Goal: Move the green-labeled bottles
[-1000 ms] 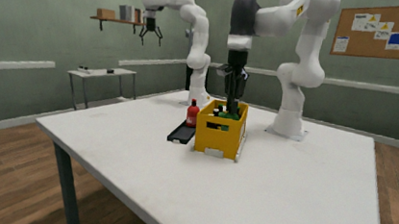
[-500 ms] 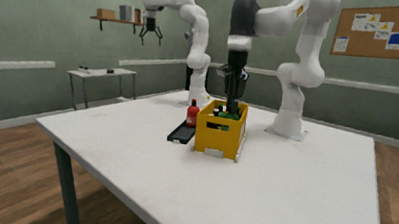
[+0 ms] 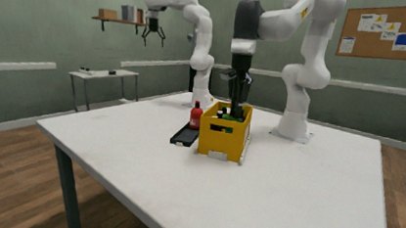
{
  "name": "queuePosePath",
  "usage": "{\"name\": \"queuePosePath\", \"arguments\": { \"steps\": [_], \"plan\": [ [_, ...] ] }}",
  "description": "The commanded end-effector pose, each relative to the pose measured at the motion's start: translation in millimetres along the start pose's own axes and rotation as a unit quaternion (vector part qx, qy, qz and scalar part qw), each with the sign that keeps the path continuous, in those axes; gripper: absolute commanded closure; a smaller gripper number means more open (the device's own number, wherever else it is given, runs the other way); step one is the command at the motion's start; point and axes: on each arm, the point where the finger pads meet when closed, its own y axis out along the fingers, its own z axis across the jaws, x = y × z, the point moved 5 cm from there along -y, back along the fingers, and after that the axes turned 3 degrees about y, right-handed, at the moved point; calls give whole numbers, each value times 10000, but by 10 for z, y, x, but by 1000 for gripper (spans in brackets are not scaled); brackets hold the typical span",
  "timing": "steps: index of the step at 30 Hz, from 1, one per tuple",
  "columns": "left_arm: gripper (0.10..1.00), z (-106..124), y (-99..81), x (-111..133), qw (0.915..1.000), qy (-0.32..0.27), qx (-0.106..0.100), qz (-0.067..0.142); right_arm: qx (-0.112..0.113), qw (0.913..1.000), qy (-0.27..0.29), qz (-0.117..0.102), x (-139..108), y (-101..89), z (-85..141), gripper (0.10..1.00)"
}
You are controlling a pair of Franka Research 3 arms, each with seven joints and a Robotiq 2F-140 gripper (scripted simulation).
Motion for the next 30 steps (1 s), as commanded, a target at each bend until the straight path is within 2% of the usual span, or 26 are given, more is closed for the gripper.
{"name": "queuePosePath", "arguments": {
  "steps": [1,30],
  "plan": [
    [999,-14,-2,-43,10000,13,-11,88,-19,10000,-18,-3,-6,-2,-5,98],
    [999,-7,240,-50,10000,13,-11,88,-19,10000,-18,-3,-6,-2,-5,98]
  ]
}}
